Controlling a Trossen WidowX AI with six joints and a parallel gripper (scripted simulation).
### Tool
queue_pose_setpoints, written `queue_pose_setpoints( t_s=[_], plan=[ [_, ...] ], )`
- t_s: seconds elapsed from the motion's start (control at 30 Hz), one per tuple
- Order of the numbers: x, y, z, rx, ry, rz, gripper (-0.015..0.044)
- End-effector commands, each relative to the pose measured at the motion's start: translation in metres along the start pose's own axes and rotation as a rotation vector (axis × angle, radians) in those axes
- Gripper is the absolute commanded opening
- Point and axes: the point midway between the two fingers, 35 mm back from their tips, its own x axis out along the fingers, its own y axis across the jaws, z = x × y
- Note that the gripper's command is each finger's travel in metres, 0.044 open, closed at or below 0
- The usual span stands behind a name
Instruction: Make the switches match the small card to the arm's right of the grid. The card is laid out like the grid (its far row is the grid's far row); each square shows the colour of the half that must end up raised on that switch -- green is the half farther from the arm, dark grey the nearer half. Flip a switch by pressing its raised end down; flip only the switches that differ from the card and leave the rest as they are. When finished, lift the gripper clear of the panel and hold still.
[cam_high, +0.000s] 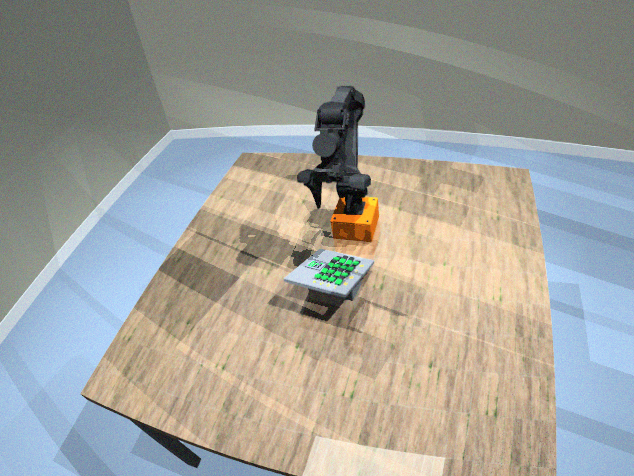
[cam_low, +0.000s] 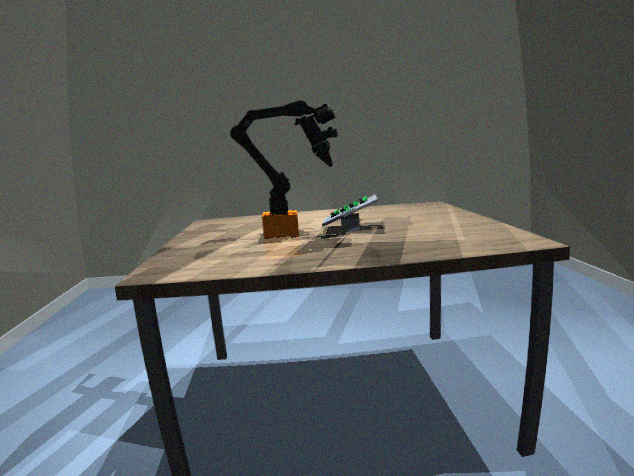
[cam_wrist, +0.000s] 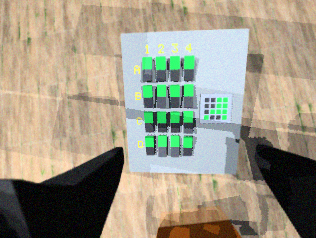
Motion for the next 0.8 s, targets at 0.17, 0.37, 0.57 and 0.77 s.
queue_pose_setpoints(
  t_s=[0.17, 0.37, 0.57, 0.77],
  plan=[
    [0.050, 0.012, 0.036, 0.007, 0.022, -0.021, 0.0243],
    [0.108, 0.025, 0.059, 0.013, 0.043, -0.043, 0.0085],
    [0.108, 0.025, 0.059, 0.013, 0.043, -0.043, 0.0000],
    [0.143, 0.023, 0.059, 0.013, 0.068, -0.043, 0.0000]
  ],
)
